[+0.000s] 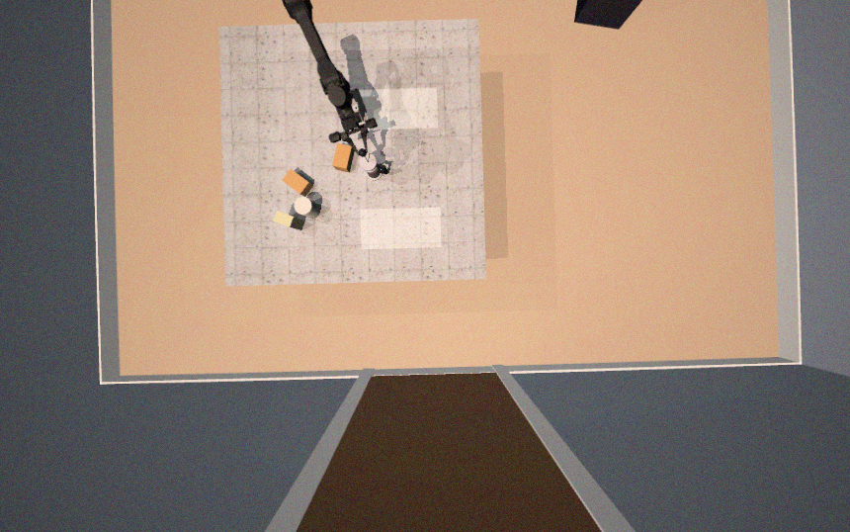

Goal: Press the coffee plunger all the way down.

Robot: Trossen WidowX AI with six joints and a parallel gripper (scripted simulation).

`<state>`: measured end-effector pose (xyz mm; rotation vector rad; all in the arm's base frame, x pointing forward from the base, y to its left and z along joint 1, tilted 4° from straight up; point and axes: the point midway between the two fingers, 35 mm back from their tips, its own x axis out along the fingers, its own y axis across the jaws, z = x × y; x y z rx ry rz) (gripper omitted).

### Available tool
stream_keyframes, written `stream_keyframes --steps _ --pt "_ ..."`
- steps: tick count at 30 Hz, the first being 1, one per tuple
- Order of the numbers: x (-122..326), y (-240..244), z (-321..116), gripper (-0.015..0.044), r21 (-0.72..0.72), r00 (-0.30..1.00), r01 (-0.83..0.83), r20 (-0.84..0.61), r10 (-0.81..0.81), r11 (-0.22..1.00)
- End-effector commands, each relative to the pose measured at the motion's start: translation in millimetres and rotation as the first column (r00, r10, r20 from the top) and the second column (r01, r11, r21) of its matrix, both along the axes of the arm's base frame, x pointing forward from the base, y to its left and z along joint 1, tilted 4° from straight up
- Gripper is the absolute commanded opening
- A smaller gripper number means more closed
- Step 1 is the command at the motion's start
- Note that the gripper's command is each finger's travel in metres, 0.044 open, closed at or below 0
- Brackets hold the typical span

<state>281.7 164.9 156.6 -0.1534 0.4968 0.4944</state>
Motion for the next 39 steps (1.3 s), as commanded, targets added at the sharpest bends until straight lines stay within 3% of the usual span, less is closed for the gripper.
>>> stream_keyframes --steps 1,39 --pt "-3 -2 -25 0.0129 -0.031 0.999 -0.005 -0.048 0.003 0.999" --pt "11 4 -70 0.0129 -0.031 0.999 -0.005 -0.047 0.003 1.0"
